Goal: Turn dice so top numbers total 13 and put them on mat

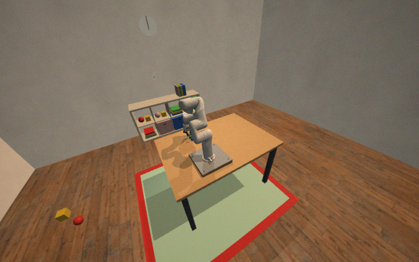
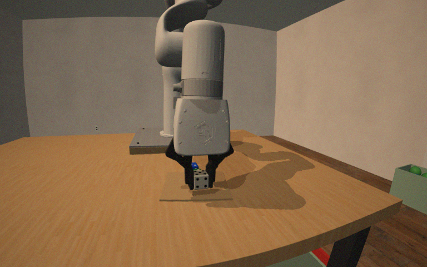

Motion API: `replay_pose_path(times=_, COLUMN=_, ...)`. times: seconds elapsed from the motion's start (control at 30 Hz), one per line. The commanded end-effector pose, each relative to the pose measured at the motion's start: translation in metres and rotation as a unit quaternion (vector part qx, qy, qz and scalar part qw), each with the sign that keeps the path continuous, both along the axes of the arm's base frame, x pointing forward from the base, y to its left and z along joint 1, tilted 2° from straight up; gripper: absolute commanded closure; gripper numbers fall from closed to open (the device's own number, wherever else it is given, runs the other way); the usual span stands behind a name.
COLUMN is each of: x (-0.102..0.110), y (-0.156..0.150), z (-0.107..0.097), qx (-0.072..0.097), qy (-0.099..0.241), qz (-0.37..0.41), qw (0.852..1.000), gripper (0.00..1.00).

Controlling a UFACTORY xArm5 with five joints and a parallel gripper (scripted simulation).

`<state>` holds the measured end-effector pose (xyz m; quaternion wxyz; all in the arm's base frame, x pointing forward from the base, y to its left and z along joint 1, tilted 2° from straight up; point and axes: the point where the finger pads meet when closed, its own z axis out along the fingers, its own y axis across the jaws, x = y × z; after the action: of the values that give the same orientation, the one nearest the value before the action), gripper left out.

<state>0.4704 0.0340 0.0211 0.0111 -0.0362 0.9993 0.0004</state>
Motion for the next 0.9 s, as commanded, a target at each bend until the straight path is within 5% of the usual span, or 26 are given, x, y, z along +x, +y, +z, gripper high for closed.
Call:
replay_pose_path(times=0.0, x=0.0026, y=0.0003, z=-0.0055, qx=0.0, qy=-0.003, qz=0.0, qw=1.0, gripper=0.73)
replay_pose_path(times=0.87, x=0.0027, y=0.0004, z=-0.0089, qx=0.0, qy=-0.003, qz=0.0, qw=1.0, gripper=0.73)
